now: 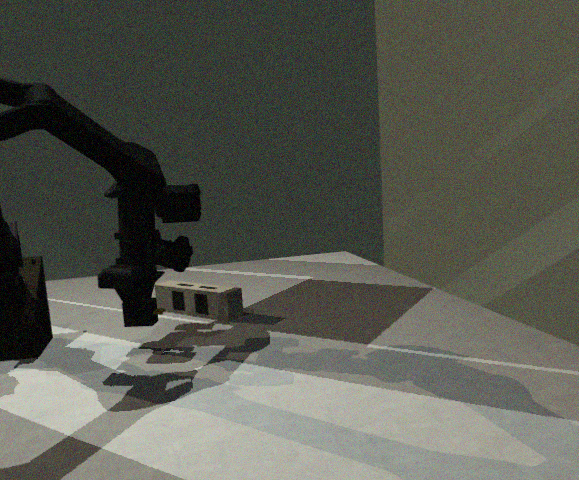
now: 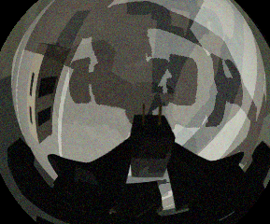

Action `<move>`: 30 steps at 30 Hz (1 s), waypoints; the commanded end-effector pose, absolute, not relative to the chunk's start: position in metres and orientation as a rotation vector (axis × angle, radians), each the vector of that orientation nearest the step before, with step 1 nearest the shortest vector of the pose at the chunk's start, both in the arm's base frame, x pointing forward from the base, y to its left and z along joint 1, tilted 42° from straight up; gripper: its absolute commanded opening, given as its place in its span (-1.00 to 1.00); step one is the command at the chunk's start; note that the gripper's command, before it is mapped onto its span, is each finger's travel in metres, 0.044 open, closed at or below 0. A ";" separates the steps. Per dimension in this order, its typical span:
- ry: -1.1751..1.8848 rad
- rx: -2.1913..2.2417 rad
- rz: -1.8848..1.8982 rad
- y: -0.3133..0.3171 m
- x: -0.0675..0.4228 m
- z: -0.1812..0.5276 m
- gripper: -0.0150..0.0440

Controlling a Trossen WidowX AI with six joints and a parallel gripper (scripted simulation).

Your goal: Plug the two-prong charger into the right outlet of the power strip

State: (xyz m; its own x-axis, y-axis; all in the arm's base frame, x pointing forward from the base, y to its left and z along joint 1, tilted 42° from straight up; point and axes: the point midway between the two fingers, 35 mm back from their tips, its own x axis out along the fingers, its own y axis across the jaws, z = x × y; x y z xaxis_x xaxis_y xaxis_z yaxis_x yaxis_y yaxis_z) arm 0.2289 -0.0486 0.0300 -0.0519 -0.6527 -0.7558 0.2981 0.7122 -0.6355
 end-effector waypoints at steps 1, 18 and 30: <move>1.442 -0.363 -0.753 -0.047 0.234 0.028 -0.49; 1.555 -0.603 -0.554 -0.038 0.246 0.009 -0.49; 1.623 -0.771 -0.404 -0.032 0.253 -0.005 -0.49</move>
